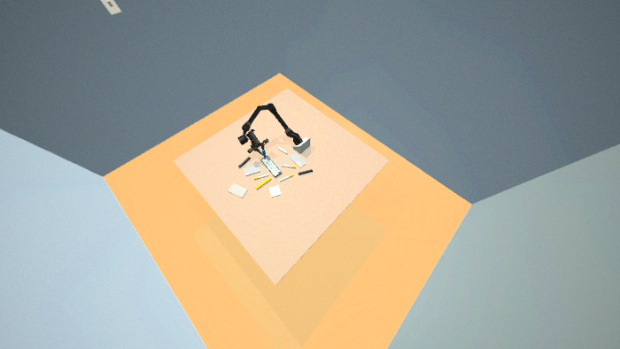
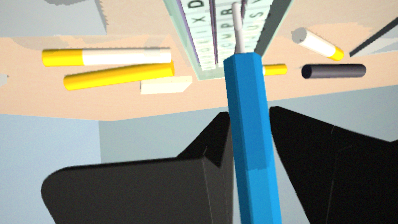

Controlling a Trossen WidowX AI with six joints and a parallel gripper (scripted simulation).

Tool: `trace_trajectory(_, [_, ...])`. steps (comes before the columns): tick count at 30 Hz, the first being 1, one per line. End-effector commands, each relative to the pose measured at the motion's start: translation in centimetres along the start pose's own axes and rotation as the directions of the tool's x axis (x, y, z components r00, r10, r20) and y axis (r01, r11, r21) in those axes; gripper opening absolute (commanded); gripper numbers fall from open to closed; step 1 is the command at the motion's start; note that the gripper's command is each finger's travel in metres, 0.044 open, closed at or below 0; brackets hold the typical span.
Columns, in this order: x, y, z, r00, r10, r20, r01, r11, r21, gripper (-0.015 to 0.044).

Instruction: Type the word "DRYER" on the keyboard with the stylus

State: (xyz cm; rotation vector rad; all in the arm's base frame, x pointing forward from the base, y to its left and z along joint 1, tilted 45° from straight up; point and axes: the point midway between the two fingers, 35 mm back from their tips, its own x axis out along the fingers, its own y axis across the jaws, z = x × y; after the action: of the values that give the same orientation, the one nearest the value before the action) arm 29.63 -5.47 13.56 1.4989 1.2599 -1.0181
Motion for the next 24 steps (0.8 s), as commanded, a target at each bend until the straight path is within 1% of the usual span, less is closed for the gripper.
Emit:
trace_trajectory(1, [0.32,-0.12,0.1,1.0,-0.003,-0.008,0.003,1.0,-0.005,0.0])
trace_trajectory(4, [0.32,-0.12,0.1,1.0,-0.003,-0.008,0.003,1.0,-0.005,0.0])
trace_trajectory(7, [0.49,-0.04,0.1,1.0,-0.003,-0.007,0.003,1.0,-0.005,0.0079])
trace_trajectory(24, [0.96,-0.04,0.9,1.0,-0.003,-0.007,0.003,1.0,-0.005,0.0081])
